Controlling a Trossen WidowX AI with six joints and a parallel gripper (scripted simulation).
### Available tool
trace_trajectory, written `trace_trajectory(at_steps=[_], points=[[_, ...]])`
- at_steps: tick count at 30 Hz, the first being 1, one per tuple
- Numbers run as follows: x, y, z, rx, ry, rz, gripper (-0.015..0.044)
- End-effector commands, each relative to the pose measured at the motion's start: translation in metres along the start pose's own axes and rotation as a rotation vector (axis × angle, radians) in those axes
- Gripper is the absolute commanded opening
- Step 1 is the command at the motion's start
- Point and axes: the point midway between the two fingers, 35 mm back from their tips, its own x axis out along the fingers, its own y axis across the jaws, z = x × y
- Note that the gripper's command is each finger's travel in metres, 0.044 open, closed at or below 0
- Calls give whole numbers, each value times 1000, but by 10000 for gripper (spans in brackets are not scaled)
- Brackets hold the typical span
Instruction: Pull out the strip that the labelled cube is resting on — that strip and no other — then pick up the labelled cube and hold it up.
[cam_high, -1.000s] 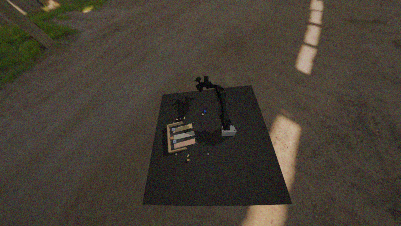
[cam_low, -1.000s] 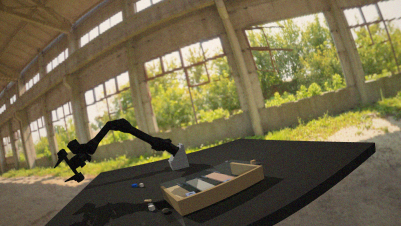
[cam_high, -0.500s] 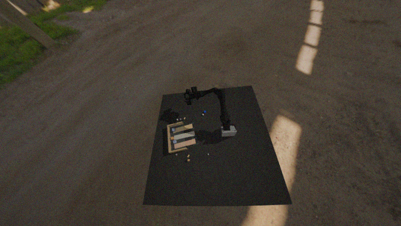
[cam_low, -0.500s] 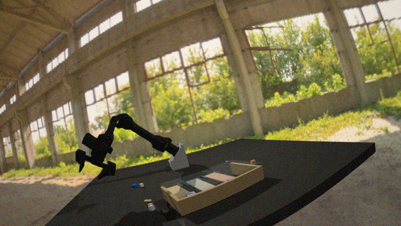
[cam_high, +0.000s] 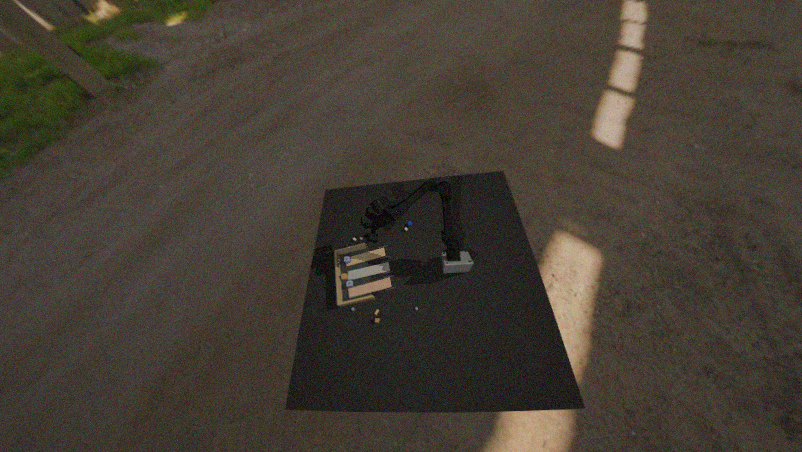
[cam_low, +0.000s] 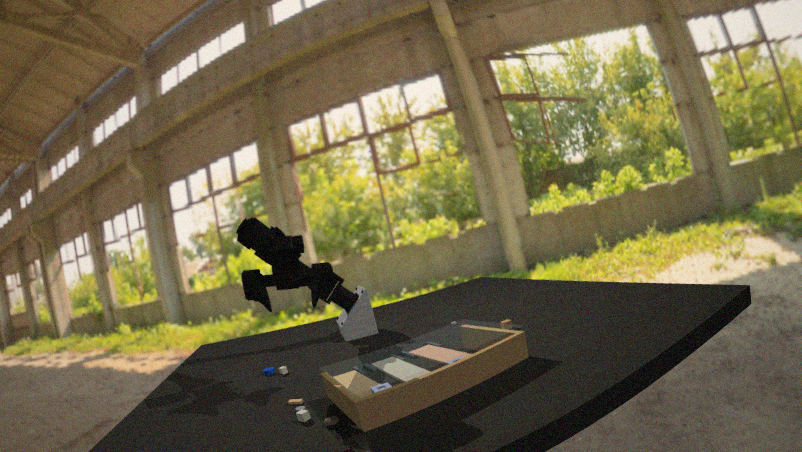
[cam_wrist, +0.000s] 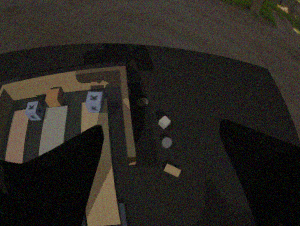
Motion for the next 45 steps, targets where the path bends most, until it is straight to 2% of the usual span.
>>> trace_trajectory(at_steps=[1,7,11,20,23,35,45], points=[[-30,65,-1,55,29,40,400],[-86,145,-17,104,44,57,400],[-121,178,-35,123,28,44,400],[-123,179,-36,124,26,42,400],[-112,177,-33,102,78,43,321],[-27,140,-39,-31,535,89,6],[12,82,-87,-81,938,176,0]])
